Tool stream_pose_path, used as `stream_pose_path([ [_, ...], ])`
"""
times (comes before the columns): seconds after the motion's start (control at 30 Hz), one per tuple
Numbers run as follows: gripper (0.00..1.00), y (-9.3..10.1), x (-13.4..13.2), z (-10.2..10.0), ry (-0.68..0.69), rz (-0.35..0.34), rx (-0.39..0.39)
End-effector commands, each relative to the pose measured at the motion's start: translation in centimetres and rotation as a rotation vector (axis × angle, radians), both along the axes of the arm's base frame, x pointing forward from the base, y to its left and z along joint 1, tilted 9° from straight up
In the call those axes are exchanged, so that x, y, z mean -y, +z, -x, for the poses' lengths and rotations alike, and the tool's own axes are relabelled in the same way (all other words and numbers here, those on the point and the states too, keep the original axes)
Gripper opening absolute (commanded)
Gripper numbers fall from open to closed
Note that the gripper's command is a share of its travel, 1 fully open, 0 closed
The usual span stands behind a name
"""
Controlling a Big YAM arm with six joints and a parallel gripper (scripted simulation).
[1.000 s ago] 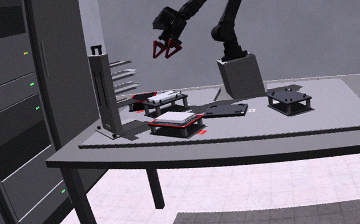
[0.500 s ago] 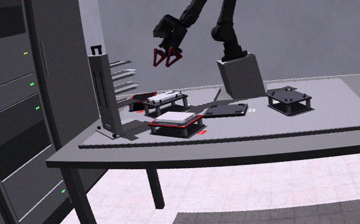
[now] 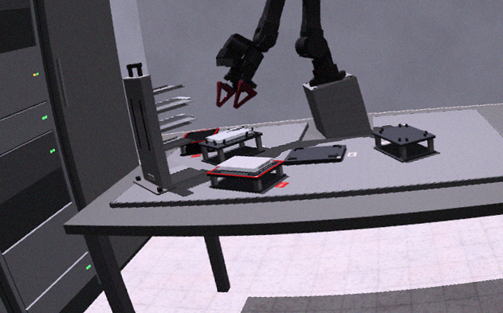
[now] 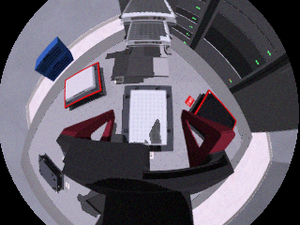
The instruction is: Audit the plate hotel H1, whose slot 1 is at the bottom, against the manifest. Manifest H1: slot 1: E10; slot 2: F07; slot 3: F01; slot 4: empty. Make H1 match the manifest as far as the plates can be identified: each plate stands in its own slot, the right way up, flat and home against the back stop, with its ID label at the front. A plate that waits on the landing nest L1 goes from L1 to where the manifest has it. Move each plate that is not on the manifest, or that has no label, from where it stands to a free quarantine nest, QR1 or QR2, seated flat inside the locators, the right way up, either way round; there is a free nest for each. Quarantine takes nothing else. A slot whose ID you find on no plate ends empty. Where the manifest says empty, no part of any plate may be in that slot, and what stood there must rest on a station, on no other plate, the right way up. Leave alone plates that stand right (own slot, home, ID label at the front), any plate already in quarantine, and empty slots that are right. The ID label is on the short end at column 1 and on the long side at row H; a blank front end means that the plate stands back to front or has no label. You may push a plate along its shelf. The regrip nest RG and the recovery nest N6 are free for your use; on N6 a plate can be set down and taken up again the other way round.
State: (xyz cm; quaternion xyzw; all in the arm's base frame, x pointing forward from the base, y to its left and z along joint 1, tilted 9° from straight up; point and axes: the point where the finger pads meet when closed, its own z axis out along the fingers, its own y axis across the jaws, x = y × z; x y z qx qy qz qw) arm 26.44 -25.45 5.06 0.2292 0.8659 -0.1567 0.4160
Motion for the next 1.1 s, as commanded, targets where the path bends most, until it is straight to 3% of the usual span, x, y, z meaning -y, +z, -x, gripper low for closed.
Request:
stream_pose_path([
  [0.0,1.00,-0.2,0.5,0.0,-0.003,0.022,0.013],
  [0.03,1.00,0.8,0.9,-0.7,0.001,0.032,0.028],
  [0.73,1.00,0.8,0.9,-0.8,0.001,0.032,0.028],
  [0.77,1.00,-0.5,0.5,-0.1,-0.001,0.023,0.013],
  [1.07,1.00,-3.6,1.0,-0.1,-0.004,0.021,0.011],
])
